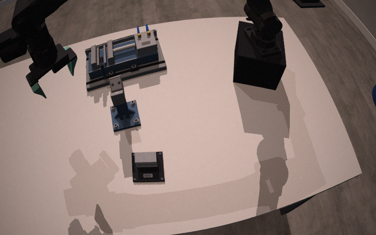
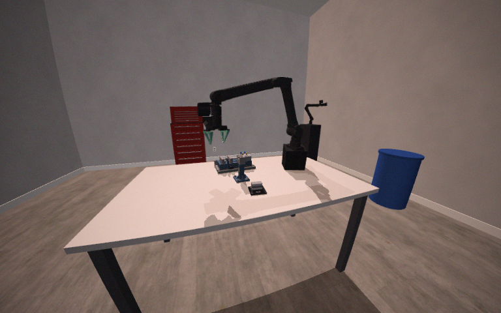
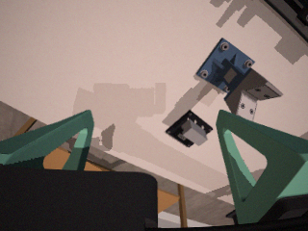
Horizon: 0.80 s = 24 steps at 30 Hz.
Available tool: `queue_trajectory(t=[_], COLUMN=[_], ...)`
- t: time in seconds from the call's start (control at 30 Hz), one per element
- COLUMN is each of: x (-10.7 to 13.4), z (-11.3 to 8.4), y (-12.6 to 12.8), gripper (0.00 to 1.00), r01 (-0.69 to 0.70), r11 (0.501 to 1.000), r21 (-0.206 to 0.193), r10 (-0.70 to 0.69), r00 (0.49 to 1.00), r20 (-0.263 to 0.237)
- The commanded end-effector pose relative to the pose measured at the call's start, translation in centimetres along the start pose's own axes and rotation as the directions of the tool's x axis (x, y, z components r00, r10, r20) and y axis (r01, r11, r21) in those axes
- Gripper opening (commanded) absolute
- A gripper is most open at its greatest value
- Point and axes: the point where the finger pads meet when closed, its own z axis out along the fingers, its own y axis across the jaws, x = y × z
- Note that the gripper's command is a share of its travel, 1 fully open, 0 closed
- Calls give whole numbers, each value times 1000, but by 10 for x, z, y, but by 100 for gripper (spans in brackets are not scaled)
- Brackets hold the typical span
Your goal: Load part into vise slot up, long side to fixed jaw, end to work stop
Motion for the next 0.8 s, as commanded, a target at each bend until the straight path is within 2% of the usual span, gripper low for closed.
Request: queue_trajectory(t=[0.0,0.03,0.13,0.3,0.4,0.47,0.6,0.67,0.7,0.77], x=[7,11,21,42,45,57,69,77,78,86], z=[-30,-22,-20,-17,-17,-15,-13,-12,-12,-10], y=[16,9,7,3,3,0,-4,-6,-6,-9], gripper=[100,100,100,100,100,100,100,100,100,100], r01=[60,76,176,371,399,510,608,673,678,742], r11=[996,996,984,928,916,860,793,739,735,671], r21=[-66,-47,-43,-35,-34,-28,-24,-20,-20,-16], r10=[-58,-75,-175,-370,-398,-509,-607,-672,-677,-741], r00=[998,997,984,928,917,860,794,739,735,671], r20=[33,25,28,32,33,35,35,36,36,36])
